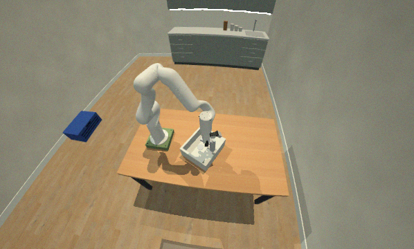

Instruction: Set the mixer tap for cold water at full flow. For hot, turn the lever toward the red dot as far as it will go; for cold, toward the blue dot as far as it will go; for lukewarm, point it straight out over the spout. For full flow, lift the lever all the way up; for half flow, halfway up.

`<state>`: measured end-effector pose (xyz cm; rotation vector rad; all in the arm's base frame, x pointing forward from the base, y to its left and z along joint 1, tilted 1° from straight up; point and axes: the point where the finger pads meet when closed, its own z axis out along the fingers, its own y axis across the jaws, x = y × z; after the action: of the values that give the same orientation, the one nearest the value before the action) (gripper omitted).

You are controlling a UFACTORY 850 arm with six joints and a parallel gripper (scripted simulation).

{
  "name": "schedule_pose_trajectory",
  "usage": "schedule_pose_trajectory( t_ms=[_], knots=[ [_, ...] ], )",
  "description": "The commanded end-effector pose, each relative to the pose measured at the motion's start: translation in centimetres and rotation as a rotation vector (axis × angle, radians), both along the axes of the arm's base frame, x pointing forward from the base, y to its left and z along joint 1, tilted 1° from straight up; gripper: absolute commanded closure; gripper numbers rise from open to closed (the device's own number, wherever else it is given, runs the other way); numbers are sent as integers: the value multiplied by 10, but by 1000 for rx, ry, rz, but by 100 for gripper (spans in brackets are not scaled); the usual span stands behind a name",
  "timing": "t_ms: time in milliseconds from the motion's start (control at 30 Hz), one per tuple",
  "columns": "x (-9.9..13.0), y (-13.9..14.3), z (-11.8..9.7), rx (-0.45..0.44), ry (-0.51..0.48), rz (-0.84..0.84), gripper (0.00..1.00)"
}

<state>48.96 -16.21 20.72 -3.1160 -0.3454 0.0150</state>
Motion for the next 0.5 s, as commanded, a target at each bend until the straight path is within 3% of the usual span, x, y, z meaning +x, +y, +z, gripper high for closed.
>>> schedule_pose_trajectory(
  t_ms=[0, 267, 300, 467],
  knots=[
    [1, 0, 1, -1, -2, 0, 35],
    [1, 0, 1, -1, -2, 0, 35],
    [1, 0, 1, -1, -2, 0, 100],
    [1, 0, 1, -1, -2, 0, 100]
  ],
)
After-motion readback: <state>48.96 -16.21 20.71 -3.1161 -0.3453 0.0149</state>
